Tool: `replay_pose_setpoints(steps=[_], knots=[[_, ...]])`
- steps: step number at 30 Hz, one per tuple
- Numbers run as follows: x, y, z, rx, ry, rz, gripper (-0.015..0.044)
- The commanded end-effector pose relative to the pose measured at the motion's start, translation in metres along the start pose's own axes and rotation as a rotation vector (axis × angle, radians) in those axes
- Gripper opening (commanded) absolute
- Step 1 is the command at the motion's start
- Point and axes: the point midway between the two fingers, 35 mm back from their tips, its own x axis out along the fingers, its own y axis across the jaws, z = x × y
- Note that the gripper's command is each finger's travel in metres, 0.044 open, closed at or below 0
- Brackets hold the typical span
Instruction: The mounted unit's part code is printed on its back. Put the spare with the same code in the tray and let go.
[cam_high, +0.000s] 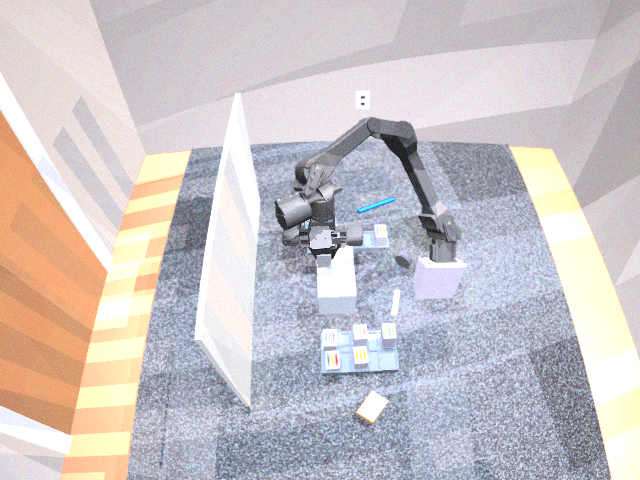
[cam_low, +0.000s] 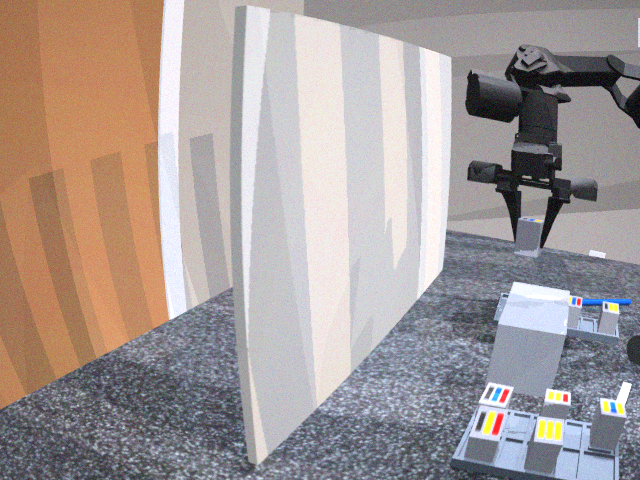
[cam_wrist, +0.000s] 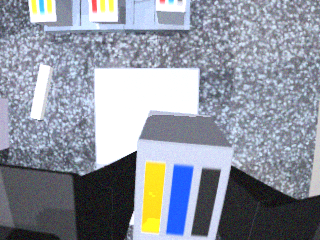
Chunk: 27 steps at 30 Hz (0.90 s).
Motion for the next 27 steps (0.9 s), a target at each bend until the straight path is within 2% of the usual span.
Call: replay_pose_setpoints(steps=[1, 19, 27], knots=[[-0.005, -0.013, -0.037, 0.011, 0.010, -0.018, 0.0000], [-0.015, -0.022, -0.198, -0.022, 0.163, -0.023, 0.0000], [-0.015, -0.021, -0.203, -0.024, 0.170, -0.021, 0.0000]])
